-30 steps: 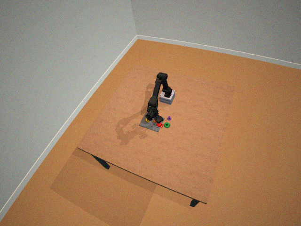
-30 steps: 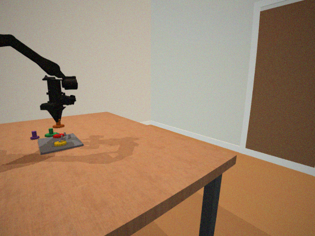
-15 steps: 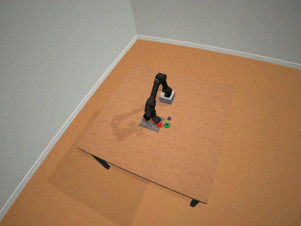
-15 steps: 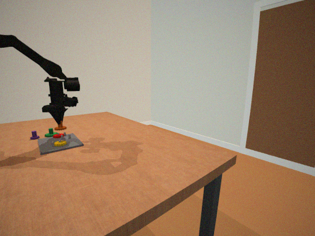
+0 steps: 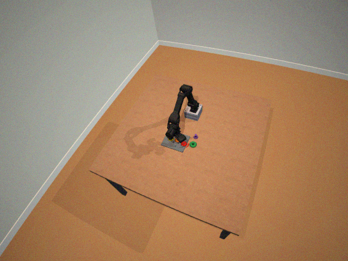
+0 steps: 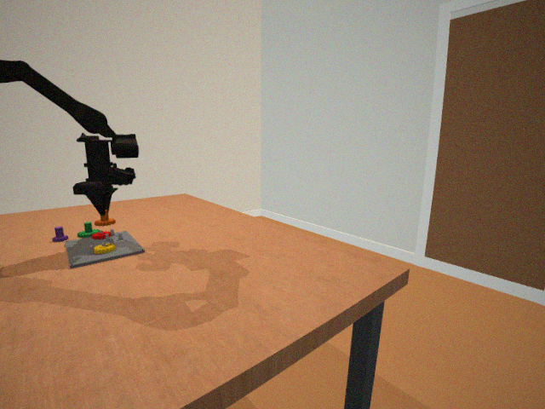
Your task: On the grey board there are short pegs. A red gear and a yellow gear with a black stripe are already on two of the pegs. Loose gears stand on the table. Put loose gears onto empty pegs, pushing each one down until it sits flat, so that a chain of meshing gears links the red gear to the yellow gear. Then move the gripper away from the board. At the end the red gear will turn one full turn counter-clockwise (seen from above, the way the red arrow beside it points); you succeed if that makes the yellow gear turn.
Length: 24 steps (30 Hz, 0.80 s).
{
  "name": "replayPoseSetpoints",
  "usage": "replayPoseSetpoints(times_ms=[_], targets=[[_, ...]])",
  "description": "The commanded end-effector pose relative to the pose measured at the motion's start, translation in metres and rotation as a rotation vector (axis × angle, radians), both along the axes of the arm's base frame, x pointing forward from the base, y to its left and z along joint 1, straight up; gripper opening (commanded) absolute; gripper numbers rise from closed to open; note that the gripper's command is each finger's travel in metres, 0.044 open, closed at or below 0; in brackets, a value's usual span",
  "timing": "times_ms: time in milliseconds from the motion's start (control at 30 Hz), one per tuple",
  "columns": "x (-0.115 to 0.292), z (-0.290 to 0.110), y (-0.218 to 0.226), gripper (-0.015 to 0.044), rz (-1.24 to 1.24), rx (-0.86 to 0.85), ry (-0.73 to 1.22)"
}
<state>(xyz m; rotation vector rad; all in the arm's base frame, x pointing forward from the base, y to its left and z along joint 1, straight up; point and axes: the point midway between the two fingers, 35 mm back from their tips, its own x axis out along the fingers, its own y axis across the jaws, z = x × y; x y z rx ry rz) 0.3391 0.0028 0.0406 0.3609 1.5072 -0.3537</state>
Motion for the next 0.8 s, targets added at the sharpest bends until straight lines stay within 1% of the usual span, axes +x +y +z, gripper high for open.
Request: replayPoseSetpoints(times_ms=[0,433,600,767], targets=[[0.001,-0.001,0.001,0.0,0.017,0.004,-0.003],[0.001,-0.018,0.001,0.0,0.171,-0.001,-0.003],[0.002,-0.025,0.0,0.0,0.147,-0.001,-0.003],[0.002,-0.033,0.001,0.0,0.068,0.002,-0.003]])
